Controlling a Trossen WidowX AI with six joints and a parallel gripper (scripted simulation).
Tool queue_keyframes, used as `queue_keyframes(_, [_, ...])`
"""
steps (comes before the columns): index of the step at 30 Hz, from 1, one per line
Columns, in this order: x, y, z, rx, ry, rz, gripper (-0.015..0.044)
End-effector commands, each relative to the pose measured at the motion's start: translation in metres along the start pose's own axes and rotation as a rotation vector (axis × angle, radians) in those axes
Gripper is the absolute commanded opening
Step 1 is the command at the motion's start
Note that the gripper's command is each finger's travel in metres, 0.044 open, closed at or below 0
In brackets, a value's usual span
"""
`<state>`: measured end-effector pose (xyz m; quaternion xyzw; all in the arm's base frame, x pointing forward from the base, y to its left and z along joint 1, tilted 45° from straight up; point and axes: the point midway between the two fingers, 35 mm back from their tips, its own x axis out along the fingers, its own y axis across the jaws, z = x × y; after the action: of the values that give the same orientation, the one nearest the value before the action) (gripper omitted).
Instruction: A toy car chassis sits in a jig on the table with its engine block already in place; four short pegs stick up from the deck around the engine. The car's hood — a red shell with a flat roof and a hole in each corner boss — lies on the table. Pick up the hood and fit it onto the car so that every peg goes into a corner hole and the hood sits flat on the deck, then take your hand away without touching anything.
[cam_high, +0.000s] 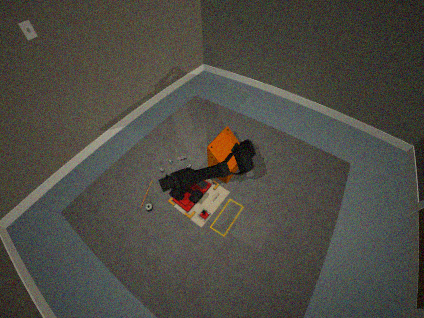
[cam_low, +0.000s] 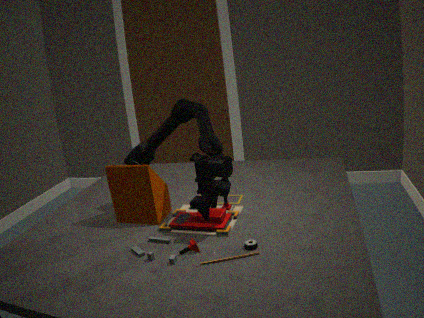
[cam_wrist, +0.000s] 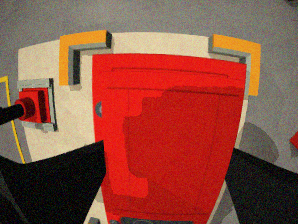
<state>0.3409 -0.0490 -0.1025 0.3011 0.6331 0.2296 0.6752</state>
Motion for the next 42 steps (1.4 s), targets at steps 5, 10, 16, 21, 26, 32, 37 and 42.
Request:
queue_keyframes(5, [0.0, 0.0, 0.0, 0.0, 0.0, 0.0, 0.044])
queue_keyframes(10, [-0.024, -0.001, 0.003, 0.0, 0.005, -0.003, 0.044])
queue_keyframes(16, [-0.073, -0.001, 0.002, 0.0, 0.018, -0.001, 0.044])
queue_keyframes(21, [-0.073, -0.001, 0.002, 0.0, 0.018, -0.001, 0.044])
queue_keyframes(26, [-0.073, -0.001, 0.002, 0.0, 0.018, -0.001, 0.044])
queue_keyframes(32, [-0.073, -0.001, 0.002, 0.0, 0.018, -0.001, 0.044])
queue_keyframes(37, [-0.073, -0.001, 0.002, 0.0, 0.018, -0.001, 0.044])
queue_keyframes(42, [-0.073, -0.001, 0.002, 0.0, 0.018, -0.001, 0.044])
